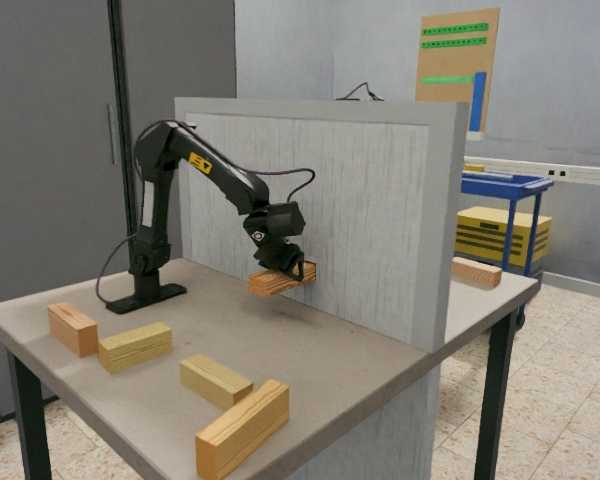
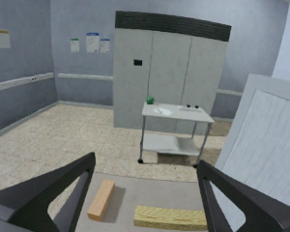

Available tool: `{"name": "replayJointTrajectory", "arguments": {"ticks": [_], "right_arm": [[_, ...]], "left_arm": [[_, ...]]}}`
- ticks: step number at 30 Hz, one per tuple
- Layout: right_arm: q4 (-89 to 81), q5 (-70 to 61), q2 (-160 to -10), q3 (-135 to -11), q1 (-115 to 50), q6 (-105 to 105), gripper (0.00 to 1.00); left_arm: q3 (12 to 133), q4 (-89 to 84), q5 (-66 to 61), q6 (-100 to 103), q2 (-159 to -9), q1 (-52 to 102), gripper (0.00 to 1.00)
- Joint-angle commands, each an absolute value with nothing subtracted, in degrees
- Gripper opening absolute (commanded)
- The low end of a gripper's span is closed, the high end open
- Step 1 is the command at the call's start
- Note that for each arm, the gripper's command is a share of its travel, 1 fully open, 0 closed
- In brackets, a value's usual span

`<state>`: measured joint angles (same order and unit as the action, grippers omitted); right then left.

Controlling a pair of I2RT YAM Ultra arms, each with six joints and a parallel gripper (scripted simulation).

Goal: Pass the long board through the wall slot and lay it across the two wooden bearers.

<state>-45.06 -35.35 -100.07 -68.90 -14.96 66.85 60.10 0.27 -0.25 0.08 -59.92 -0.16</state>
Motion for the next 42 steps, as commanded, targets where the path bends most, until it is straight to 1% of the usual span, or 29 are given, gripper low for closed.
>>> {"name": "replayJointTrajectory", "arguments": {"ticks": [1,22,24,28,30,32,35,42], "right_arm": [[-43.6,-39.5,-96.9,-71.7,-15.3,66.3,0.0],[-42.8,-39.7,-96.7,-70.9,-15.7,66.4,0.0],[-42.6,-39.7,-97.1,-68.0,-15.7,66.2,0.0],[-42.5,-39.7,-96.9,-70.3,-14.9,66.3,0.0],[-42.5,-39.7,-96.9,-70.3,-14.9,66.3,0.0],[-41.9,-39.7,-97.3,-67.4,-15.1,66.2,0.0],[-42.1,-39.9,-97.0,-70.1,-14.9,66.4,0.0],[-41.7,-39.8,-97.2,-68.4,-15.8,66.2,0.0]], "left_arm": [[60.4,1.7,0.2,0.2,-58.7,0.1,1.0],[60.4,1.7,0.2,0.2,-58.7,0.1,1.0],[60.4,1.7,0.2,0.2,-58.7,0.1,1.0],[60.4,1.7,0.2,0.2,-58.7,0.1,1.0],[60.4,1.7,0.2,0.2,-58.7,0.1,1.0],[60.4,1.7,0.2,0.2,-58.7,0.1,1.0],[60.4,1.7,0.2,0.2,-58.7,0.1,1.0],[60.4,1.7,0.2,0.2,-58.7,0.1,1.0]]}}
